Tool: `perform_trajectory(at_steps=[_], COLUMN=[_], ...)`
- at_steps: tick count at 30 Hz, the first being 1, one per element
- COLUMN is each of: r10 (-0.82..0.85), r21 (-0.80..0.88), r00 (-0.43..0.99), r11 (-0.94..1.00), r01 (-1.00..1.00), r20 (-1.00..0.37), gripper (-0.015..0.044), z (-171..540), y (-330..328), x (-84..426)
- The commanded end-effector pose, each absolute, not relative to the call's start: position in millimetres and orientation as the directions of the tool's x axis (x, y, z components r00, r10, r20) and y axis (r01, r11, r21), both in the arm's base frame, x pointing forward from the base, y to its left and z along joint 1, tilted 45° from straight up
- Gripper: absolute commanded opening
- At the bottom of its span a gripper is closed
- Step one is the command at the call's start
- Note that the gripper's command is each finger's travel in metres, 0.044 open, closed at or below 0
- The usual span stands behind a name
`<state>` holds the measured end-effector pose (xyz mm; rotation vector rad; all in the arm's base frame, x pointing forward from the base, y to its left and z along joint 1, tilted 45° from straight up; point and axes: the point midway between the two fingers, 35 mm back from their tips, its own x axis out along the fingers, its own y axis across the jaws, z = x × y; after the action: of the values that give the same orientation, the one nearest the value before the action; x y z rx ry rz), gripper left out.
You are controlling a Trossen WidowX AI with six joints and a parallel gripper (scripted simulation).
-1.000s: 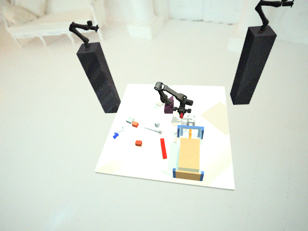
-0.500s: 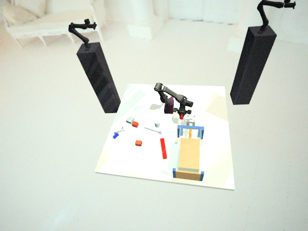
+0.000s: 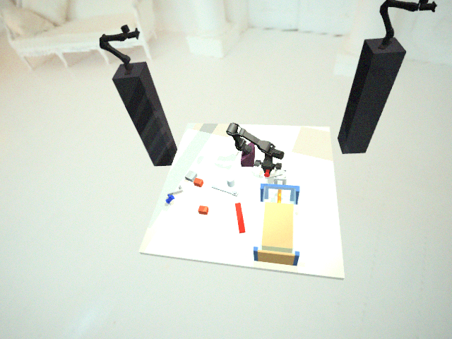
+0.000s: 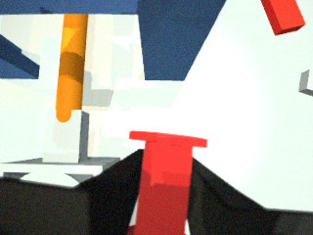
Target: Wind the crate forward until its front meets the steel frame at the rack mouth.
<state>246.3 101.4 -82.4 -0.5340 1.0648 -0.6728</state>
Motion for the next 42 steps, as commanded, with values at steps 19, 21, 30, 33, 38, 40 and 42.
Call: perform_trajectory(at_steps=[19, 21, 30, 33, 38, 40, 42], r10=[-0.725, -0.725, -0.725, -0.725, -0.724, -0.724, -0.724], r21=[-0.684, -0.684, -0.683, -0.683, -0.683, -0.683, -0.683], r00=[0.328, 0.328, 0.329, 0.329, 0.329, 0.329, 0.33], r11=[0.685, 0.685, 0.685, 0.685, 0.686, 0.686, 0.686], r01=[0.251, 0.251, 0.252, 0.252, 0.252, 0.252, 0.252], r20=[-0.605, -0.605, -0.606, -0.606, -0.606, -0.606, -0.606], gripper=[0.0, 0.0, 0.0, 0.0, 0.0, 0.0, 0.0], z=[-95.2, -96.4, -102.0, -103.9, -107.5, -108.9, -110.4], y=[108.4, 109.3, 114.4, 116.1, 119.4, 120.8, 122.2], x=[275.6, 277.7, 286.9, 289.5, 294.2, 295.8, 297.5])
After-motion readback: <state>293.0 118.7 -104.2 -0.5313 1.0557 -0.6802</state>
